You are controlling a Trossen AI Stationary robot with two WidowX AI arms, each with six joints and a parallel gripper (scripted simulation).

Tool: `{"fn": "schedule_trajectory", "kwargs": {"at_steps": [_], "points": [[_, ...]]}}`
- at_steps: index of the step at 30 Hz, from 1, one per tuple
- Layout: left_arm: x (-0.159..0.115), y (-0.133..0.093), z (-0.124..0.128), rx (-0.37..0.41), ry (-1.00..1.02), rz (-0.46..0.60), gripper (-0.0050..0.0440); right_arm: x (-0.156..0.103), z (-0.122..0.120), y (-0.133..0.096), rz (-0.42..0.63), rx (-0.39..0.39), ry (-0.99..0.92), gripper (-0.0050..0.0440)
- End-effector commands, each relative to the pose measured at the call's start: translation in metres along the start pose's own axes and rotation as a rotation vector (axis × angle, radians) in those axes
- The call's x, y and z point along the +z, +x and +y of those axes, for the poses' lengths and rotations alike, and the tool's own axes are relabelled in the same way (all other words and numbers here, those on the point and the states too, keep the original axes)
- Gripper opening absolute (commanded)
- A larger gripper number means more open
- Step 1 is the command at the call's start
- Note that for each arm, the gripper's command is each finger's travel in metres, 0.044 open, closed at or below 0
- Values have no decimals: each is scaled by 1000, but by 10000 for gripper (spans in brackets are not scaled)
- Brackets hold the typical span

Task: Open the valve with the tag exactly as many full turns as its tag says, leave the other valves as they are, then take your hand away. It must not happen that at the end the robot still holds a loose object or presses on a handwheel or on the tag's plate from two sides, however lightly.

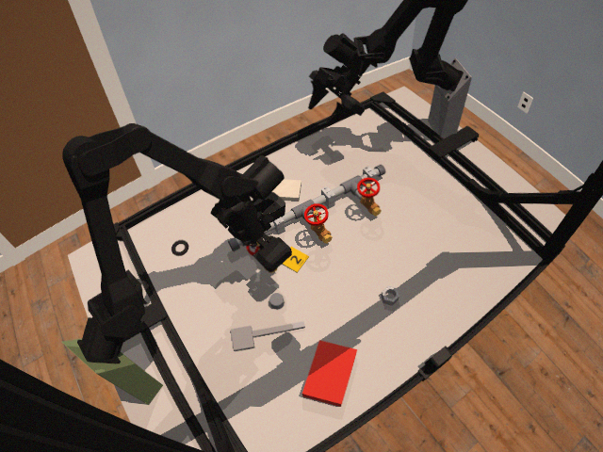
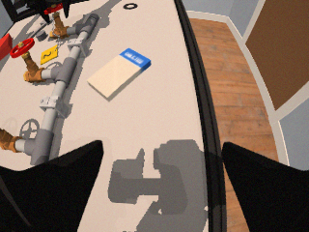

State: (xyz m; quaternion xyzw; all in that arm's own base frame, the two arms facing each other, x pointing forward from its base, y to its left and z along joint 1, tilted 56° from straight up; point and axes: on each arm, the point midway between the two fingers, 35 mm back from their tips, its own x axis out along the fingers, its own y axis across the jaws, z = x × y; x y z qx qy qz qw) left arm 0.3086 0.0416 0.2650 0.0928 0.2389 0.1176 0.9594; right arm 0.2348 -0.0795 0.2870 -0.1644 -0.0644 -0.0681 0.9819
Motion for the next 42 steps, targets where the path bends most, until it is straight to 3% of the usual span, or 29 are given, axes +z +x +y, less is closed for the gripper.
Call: {"fn": "schedule_trajectory", "kwargs": {"at_steps": [1, 5, 12, 27, 31, 42], "points": [[0, 0, 0, 1, -225, -1, 0, 0, 0, 0, 0, 0, 0, 400], [0, 0, 0, 0, -451, -2, 0, 0, 0, 0, 0, 0, 0, 400], [0, 0, 0, 0, -420, 0, 24, 0, 0, 0, 0, 0, 0, 400], [0, 0, 0, 0, -420, 0, 384, 0, 0, 0, 0, 0, 0, 400], [0, 0, 0, 0, -420, 0, 400, 0, 0, 0, 0, 0, 0, 400], [0, 0, 0, 1, 251, 1, 400, 0, 0, 0, 0, 0, 0, 400]]}}
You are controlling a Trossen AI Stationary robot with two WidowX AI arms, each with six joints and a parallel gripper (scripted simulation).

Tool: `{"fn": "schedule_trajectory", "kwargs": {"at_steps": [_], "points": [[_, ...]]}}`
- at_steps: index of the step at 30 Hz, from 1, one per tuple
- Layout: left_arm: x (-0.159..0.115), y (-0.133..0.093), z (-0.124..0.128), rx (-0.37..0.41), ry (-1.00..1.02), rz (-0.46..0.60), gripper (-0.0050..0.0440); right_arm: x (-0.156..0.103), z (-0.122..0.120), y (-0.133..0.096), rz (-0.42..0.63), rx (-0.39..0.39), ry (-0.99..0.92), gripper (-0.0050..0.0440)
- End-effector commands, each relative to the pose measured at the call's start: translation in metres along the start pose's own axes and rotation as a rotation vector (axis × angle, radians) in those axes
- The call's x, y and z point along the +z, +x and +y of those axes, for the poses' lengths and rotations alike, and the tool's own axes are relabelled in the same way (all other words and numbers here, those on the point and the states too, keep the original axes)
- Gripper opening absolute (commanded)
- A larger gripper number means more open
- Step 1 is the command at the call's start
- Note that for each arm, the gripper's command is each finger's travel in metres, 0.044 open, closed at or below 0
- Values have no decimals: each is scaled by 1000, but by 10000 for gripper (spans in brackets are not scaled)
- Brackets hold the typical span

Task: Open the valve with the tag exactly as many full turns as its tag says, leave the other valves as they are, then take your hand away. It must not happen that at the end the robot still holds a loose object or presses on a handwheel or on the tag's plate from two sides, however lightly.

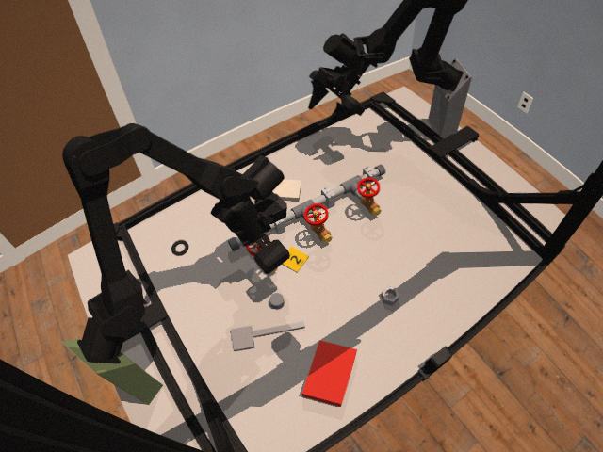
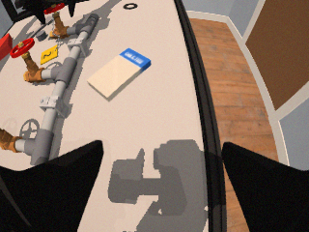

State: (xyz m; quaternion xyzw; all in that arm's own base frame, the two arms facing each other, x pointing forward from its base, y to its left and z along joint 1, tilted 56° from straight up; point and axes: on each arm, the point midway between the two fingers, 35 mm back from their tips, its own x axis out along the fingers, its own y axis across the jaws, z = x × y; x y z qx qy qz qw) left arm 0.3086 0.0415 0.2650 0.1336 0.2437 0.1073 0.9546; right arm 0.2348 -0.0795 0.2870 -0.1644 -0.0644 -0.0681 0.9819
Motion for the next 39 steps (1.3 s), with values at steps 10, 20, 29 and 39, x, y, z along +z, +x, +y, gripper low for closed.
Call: {"fn": "schedule_trajectory", "kwargs": {"at_steps": [10, 20, 29, 39], "points": [[0, 0, 0, 1, 704, 1, 400, 0, 0, 0, 0, 0, 0, 400], [0, 0, 0, 1, 1041, 2, 400, 0, 0, 0, 0, 0, 0, 400], [0, 0, 0, 0, 1018, 0, 232, 0, 0, 0, 0, 0, 0, 400], [0, 0, 0, 2, 1005, 0, 88, 0, 0, 0, 0, 0, 0, 400]]}}
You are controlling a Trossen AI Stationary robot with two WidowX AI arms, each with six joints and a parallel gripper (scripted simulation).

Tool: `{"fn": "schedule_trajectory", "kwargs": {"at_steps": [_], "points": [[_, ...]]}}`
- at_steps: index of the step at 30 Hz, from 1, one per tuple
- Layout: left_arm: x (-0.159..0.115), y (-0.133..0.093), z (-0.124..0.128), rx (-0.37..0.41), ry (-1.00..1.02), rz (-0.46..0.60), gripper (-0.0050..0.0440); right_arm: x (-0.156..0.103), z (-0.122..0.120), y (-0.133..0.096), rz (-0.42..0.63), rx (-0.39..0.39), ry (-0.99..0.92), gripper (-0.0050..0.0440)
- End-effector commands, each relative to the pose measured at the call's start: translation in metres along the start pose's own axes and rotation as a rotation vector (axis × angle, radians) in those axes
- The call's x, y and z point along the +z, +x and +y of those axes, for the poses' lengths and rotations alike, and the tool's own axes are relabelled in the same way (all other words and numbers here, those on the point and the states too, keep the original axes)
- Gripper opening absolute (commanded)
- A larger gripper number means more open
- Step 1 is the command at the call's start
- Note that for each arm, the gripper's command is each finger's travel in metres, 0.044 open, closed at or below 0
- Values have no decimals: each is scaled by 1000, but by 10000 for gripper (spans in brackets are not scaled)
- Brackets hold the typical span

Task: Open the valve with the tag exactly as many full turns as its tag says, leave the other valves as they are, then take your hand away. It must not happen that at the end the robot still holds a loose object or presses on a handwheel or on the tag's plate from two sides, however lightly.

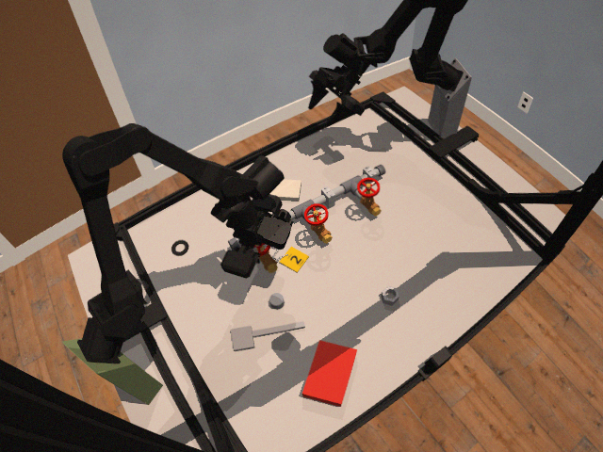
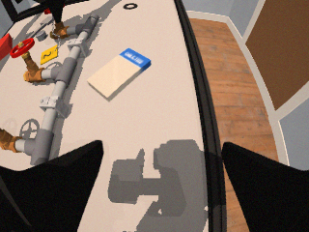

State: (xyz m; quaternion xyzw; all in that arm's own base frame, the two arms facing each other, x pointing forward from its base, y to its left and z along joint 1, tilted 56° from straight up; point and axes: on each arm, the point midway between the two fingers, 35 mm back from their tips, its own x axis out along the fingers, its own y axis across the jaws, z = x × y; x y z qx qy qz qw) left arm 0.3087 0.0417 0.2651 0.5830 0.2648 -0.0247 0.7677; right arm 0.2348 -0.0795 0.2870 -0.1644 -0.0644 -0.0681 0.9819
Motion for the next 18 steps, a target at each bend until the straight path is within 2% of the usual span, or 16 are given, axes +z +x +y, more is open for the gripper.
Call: {"fn": "schedule_trajectory", "kwargs": {"at_steps": [1, 4, 14, 16, 18], "points": [[0, 0, 0, 0, -65, 0, 64, 0, 0, 0, 0, 0, 0, 400], [0, 0, 0, 0, -315, 0, 0, 0, 0, 0, 0, 0, 0, 400], [0, 0, 0, 1, -910, 0, 0, 0, 0, 0, 0, 0, 0, 400], [0, 0, 0, 1, -910, 0, 0, 0, 0, 0, 0, 0, 0, 400], [0, 0, 0, 1, -1092, 0, 0, 0, 0, 0, 0, 0, 0, 400]]}}
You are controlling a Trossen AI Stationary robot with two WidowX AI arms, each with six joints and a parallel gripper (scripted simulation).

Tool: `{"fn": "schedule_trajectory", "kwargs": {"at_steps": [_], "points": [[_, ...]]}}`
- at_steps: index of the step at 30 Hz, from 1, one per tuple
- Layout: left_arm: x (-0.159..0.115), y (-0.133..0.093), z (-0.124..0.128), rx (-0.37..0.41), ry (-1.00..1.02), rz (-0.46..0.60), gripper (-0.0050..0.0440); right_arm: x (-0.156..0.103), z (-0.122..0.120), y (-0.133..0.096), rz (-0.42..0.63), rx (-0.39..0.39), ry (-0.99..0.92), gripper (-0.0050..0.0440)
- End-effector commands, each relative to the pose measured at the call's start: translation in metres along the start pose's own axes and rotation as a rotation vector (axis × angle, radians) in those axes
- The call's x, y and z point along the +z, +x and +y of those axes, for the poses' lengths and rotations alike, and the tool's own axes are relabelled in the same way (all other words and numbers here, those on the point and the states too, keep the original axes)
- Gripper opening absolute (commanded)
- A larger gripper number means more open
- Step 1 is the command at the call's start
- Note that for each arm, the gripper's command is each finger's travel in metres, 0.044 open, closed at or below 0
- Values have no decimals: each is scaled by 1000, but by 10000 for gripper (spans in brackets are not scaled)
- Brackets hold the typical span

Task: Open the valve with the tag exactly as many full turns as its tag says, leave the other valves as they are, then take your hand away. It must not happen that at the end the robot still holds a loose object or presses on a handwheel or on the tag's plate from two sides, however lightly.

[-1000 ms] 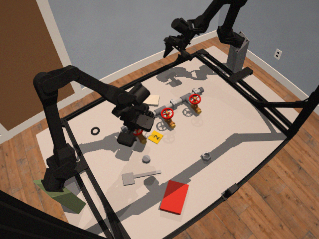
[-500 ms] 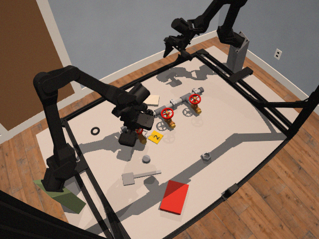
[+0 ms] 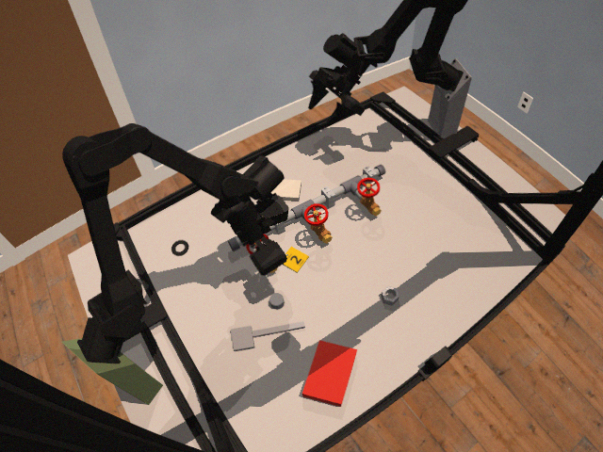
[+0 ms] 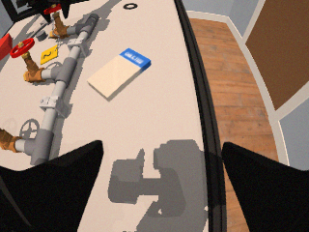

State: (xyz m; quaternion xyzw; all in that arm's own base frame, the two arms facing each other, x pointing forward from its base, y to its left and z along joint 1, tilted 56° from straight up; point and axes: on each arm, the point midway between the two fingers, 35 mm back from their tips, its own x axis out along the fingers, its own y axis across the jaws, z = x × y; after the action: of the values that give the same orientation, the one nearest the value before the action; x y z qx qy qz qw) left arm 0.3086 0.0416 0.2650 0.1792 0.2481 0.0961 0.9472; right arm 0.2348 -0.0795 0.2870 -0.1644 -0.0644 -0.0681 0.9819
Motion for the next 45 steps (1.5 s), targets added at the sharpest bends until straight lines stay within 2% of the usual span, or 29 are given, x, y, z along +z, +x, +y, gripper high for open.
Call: {"fn": "schedule_trajectory", "kwargs": {"at_steps": [1, 8, 12, 13, 15, 30, 34, 36, 39, 45], "points": [[0, 0, 0, 1, -225, 0, 0, 0, 0, 0, 0, 0, 0, 400], [0, 0, 0, 1, -641, 0, 0, 0, 0, 0, 0, 0, 0, 400], [0, 0, 0, 1, -665, 0, 0, 0, 0, 0, 0, 0, 0, 400], [0, 0, 0, 0, -615, 0, 24, 0, 0, 0, 0, 0, 0, 400], [0, 0, 0, 0, -615, 0, 24, 0, 0, 0, 0, 0, 0, 400], [0, 0, 0, 0, -615, 0, 384, 0, 0, 0, 0, 0, 0, 400], [0, 0, 0, 0, -615, 0, 400, 0, 0, 0, 0, 0, 0, 400], [0, 0, 0, 0, -552, 0, 400, 0, 0, 0, 0, 0, 0, 400], [0, 0, 0, 0, -303, 0, 400, 0, 0, 0, 0, 0, 0, 400], [0, 0, 0, 0, 55, 0, 400, 0, 0, 0, 0, 0, 0, 400]]}}
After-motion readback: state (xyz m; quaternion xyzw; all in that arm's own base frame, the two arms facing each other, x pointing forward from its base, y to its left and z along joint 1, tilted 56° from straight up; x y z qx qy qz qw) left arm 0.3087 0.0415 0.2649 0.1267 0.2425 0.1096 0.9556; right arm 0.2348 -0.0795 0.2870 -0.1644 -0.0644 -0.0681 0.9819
